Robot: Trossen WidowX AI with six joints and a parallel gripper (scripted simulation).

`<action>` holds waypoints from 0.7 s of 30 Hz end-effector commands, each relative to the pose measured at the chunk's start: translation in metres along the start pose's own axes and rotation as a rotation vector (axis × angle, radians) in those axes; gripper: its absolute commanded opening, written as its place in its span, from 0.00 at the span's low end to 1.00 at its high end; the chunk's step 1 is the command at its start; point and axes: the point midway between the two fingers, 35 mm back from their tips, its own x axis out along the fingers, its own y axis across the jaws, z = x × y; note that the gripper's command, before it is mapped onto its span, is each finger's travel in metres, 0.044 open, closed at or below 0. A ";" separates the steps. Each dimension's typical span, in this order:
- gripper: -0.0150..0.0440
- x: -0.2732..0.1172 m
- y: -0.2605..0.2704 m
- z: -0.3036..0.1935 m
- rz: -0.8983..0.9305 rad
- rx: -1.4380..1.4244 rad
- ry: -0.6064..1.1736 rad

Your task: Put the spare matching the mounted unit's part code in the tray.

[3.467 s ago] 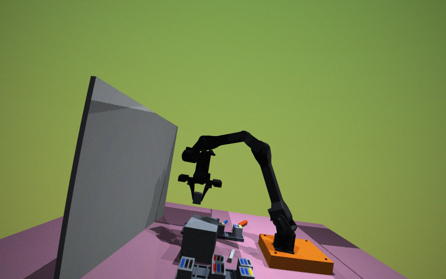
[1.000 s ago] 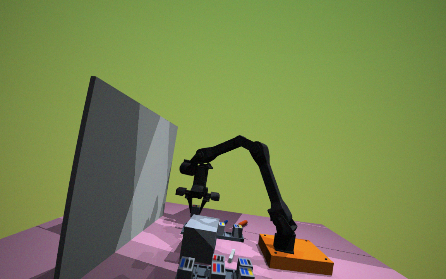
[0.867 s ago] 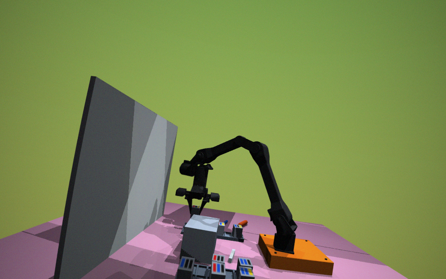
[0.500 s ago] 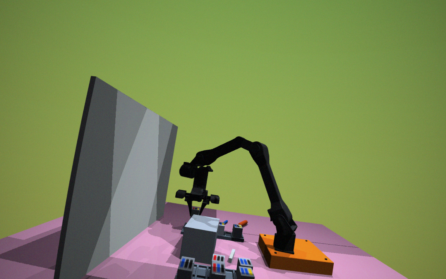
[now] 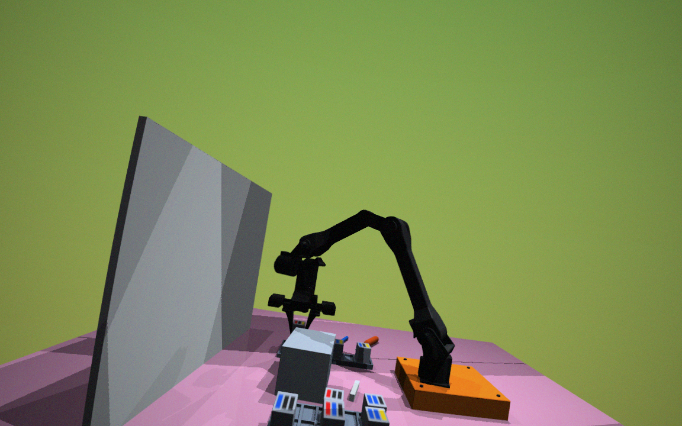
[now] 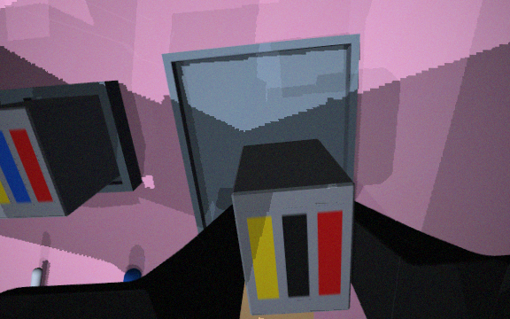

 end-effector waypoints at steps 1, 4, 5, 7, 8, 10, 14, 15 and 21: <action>0.25 0.004 0.002 0.001 0.003 -0.005 -0.003; 0.25 0.006 0.002 0.001 0.003 -0.005 -0.003; 0.25 0.007 0.002 0.001 0.003 -0.005 -0.003; 0.25 0.009 0.002 0.001 0.003 -0.005 -0.003; 0.25 0.009 0.002 0.002 0.003 -0.005 -0.004; 0.25 0.011 0.003 0.002 0.003 -0.005 -0.004; 0.25 0.014 0.003 0.002 0.003 -0.005 -0.004; 0.25 0.015 0.003 0.002 0.003 -0.005 -0.004; 0.25 0.019 0.004 0.003 0.003 -0.005 -0.004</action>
